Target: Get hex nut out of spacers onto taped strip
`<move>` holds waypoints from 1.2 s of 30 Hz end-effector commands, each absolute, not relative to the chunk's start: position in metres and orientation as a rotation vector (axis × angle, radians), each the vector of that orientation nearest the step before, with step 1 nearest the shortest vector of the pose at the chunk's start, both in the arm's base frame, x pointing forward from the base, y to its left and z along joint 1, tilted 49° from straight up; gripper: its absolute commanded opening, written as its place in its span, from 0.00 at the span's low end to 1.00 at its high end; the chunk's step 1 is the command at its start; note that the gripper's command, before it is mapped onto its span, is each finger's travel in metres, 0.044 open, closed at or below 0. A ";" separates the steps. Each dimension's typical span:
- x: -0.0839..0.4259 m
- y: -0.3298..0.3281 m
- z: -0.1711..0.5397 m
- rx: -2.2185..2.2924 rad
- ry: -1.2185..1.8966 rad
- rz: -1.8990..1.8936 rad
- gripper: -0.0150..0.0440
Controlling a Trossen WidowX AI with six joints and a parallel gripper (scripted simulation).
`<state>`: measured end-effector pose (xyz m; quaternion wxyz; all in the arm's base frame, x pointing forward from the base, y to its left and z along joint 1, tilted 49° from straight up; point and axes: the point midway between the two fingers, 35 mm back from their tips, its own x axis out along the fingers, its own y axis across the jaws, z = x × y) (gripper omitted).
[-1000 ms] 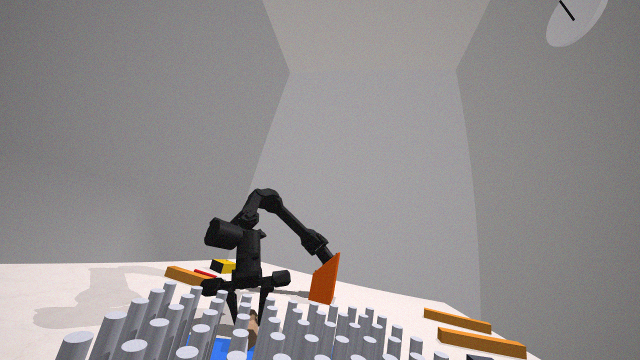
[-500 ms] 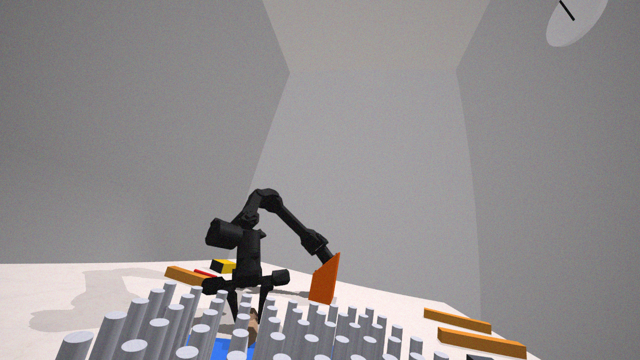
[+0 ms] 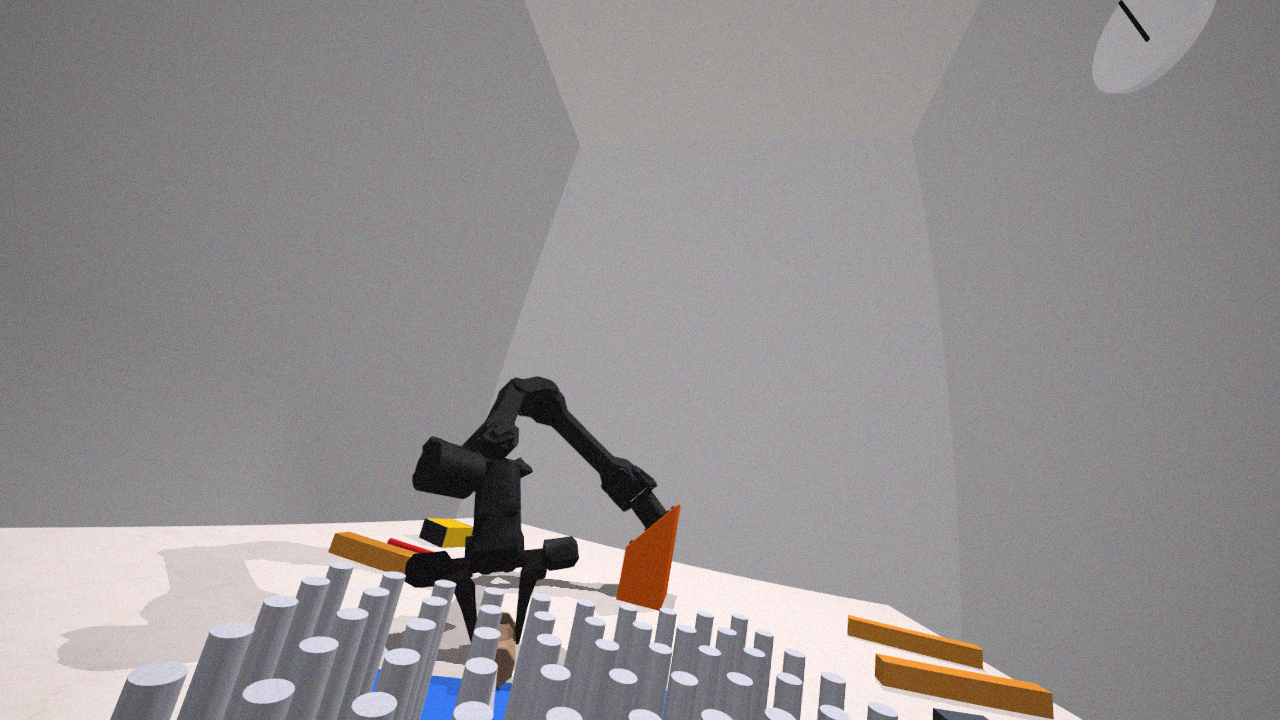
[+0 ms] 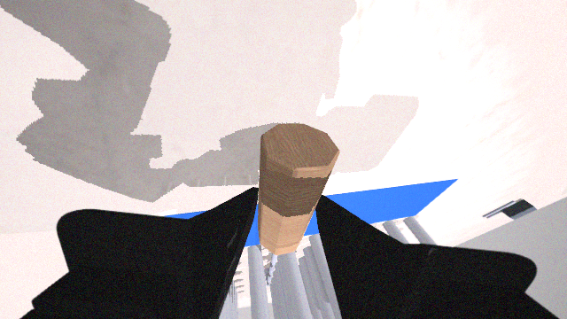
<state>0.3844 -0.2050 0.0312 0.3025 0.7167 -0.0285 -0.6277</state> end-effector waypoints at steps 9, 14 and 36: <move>0.376 -0.206 0.035 1.899 -0.074 -1.662 0.25; 0.372 -0.207 0.036 1.899 -0.074 -1.662 0.25; 0.358 -0.210 0.041 1.898 -0.074 -1.663 0.25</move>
